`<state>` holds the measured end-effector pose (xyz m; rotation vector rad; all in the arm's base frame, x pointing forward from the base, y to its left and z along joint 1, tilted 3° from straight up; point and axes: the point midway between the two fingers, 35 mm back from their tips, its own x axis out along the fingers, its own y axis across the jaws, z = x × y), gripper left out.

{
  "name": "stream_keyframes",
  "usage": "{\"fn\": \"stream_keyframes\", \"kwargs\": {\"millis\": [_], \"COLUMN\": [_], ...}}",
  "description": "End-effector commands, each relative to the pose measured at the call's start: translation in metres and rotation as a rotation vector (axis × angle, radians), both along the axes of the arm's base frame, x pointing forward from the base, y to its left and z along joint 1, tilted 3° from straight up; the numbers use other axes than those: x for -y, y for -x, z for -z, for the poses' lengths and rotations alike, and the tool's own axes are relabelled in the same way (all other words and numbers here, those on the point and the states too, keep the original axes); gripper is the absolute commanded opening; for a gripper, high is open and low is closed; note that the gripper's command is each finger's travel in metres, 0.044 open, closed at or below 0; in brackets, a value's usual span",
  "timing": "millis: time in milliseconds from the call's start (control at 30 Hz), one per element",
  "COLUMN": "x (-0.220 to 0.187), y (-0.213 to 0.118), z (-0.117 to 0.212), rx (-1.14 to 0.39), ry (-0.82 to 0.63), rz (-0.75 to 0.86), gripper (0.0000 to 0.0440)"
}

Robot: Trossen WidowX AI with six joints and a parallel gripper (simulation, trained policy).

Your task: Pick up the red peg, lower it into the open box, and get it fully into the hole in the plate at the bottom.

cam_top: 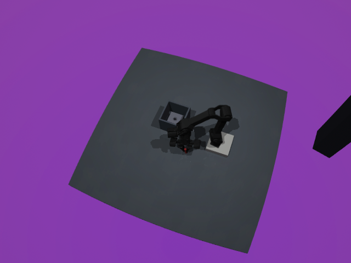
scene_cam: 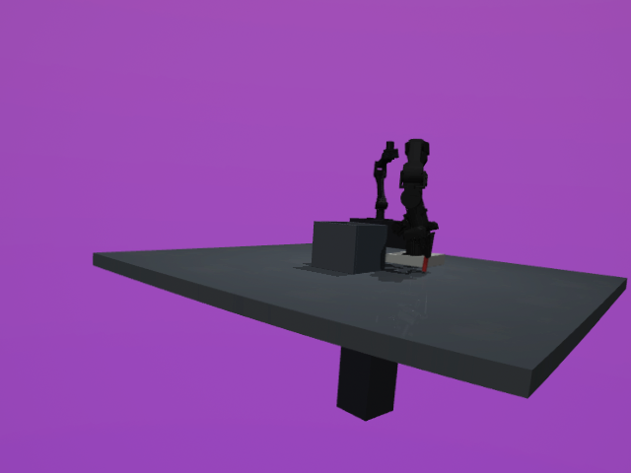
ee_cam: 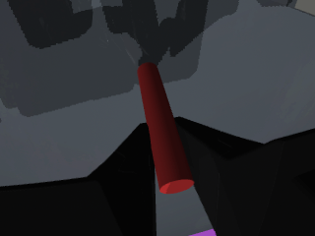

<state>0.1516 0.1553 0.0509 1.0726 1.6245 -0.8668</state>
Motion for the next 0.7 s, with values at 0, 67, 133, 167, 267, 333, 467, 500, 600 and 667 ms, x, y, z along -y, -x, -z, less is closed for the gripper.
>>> {"fn": "stream_keyframes", "kwargs": {"millis": [0, 67, 133, 167, 267, 333, 467, 500, 600, 667], "x": [-0.005, -0.007, -0.009, -0.01, -0.011, -0.012, -0.011, -0.01, -0.007, -0.004], "y": [-0.005, -0.008, -0.01, -0.012, -0.016, -0.019, -0.026, -0.027, -0.033, -0.037], "z": [-0.011, -0.017, -0.023, -0.026, -0.037, -0.045, -0.063, -0.068, -0.082, -0.092], "rx": [0.031, 0.048, 0.067, 0.076, 0.104, 0.126, 0.173, 0.186, 0.23, 0.262], "ry": [-0.046, -0.065, -0.085, -0.095, -0.121, -0.136, -0.161, -0.165, -0.173, -0.174], "rz": [0.005, 0.007, 0.007, 0.007, 0.006, 0.003, -0.006, -0.008, -0.017, -0.024], "gripper": [0.0, 0.0, 0.0, 0.0, 0.0, 0.0, 0.0, 0.0, 0.0, 0.0]}}
